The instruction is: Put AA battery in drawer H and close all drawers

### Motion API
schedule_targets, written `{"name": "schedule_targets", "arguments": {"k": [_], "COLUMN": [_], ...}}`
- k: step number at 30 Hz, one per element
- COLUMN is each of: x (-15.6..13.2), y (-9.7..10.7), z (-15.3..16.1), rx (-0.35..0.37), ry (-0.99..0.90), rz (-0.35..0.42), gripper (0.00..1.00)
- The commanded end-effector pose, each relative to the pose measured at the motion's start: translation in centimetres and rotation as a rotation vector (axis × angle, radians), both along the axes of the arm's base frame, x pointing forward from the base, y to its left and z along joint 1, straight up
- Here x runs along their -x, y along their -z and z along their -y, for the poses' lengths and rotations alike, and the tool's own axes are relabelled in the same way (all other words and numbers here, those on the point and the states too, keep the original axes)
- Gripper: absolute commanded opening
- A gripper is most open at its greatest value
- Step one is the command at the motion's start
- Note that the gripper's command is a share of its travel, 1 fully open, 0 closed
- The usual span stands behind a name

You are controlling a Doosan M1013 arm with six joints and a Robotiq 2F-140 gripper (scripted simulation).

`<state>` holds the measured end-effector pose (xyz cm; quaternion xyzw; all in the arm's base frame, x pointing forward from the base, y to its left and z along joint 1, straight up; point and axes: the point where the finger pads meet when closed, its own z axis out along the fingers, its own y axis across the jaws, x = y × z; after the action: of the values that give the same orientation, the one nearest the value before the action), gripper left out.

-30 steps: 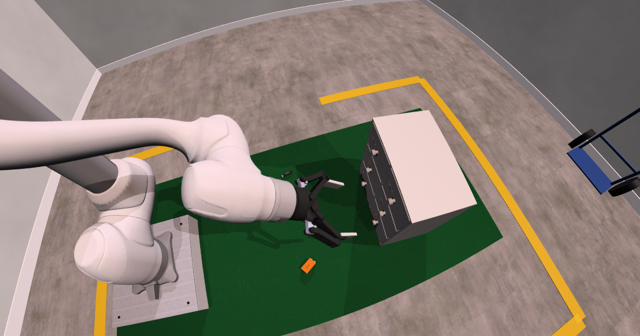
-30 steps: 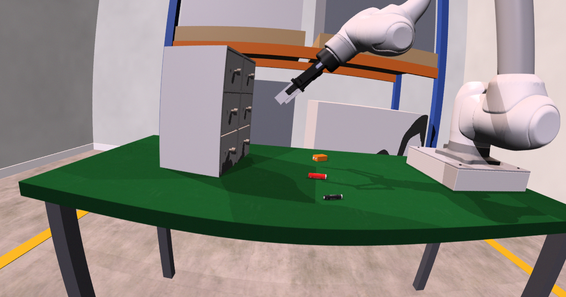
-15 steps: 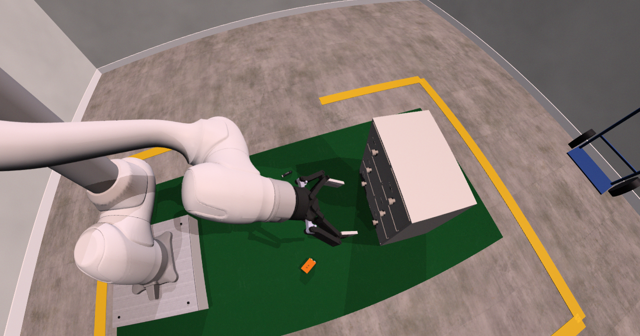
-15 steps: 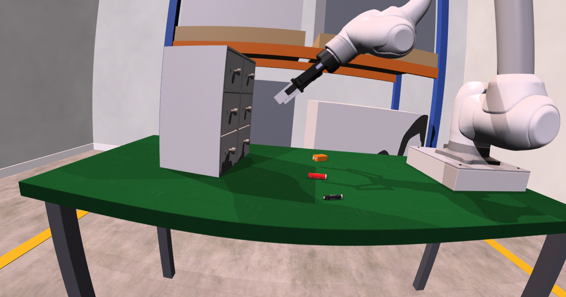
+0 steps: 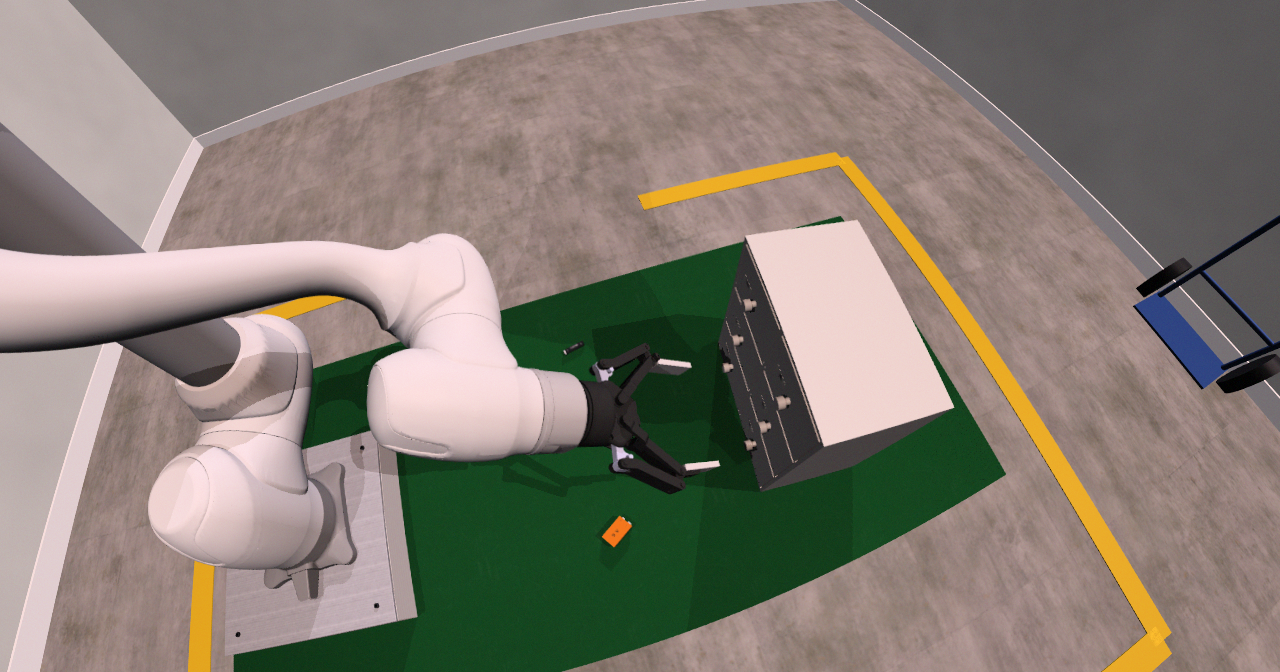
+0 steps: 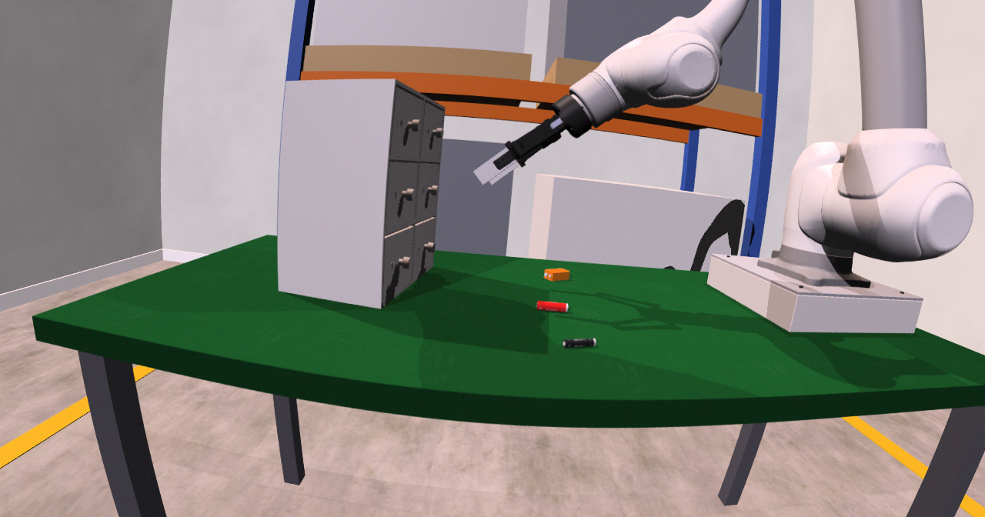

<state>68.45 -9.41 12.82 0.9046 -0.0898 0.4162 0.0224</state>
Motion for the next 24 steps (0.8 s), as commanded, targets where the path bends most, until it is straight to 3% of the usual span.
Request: {"name": "schedule_targets", "arguments": {"k": [1, 18, 24], "x": [-0.7, -2.5, -2.8], "y": [0.7, 2.4, 2.8], "z": [0.0, 0.4, 0.4], "rx": [0.055, 0.103, 0.112], "ry": [0.037, 0.041, 0.042], "rz": [0.101, 0.344, 0.39], "gripper": [1.0, 1.0, 1.0]}}
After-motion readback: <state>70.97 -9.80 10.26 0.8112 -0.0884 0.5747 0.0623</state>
